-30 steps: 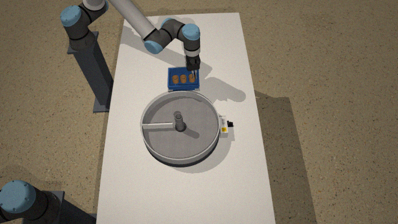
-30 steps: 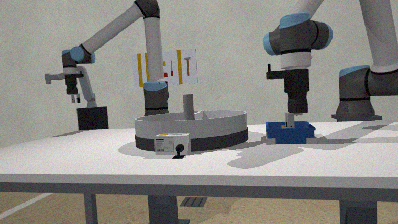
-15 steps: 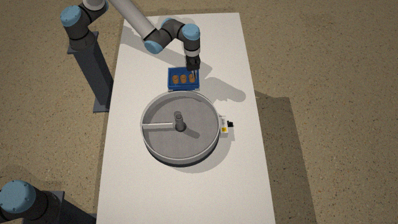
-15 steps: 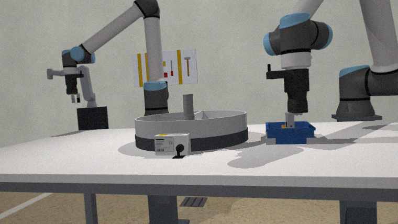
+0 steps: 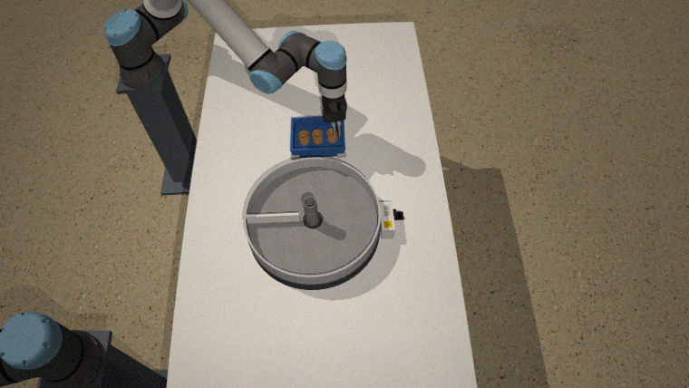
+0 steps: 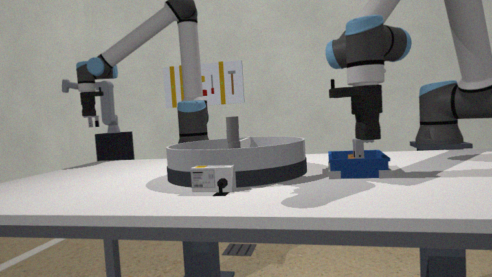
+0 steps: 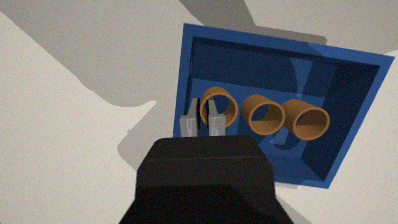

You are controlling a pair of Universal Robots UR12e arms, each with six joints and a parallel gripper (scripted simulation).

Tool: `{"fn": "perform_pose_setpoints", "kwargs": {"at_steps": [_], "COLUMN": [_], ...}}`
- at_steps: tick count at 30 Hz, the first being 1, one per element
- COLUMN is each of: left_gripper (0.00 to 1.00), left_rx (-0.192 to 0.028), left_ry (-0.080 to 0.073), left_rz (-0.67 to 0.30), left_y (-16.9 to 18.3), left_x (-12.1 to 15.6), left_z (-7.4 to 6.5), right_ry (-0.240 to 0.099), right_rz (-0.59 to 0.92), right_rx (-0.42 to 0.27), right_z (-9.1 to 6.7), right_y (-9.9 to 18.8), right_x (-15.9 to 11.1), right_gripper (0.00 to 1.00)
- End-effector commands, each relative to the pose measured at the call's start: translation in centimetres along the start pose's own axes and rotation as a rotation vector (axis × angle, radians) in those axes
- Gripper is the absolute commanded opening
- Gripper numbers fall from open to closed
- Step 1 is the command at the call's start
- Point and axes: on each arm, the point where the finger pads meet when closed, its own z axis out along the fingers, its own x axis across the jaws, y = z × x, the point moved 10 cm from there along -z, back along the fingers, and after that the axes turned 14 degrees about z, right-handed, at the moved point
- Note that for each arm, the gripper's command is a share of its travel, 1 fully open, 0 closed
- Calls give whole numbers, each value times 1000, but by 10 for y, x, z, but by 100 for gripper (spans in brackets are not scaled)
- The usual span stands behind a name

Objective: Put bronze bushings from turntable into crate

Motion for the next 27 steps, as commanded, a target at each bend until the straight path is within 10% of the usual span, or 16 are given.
{"fn": "perform_pose_setpoints", "kwargs": {"at_steps": [1, 27], "left_gripper": [0, 0], "left_rx": [1, 0], "left_ry": [-1, 1], "left_rz": [0, 0], "left_y": [1, 3], "left_x": [0, 1], "left_z": [-1, 6], "right_ry": [0, 0], "right_rz": [-1, -1], "right_rx": [1, 1], "right_z": [0, 0], "right_y": [0, 0], "right_x": [1, 1], "right_gripper": [100, 100]}}
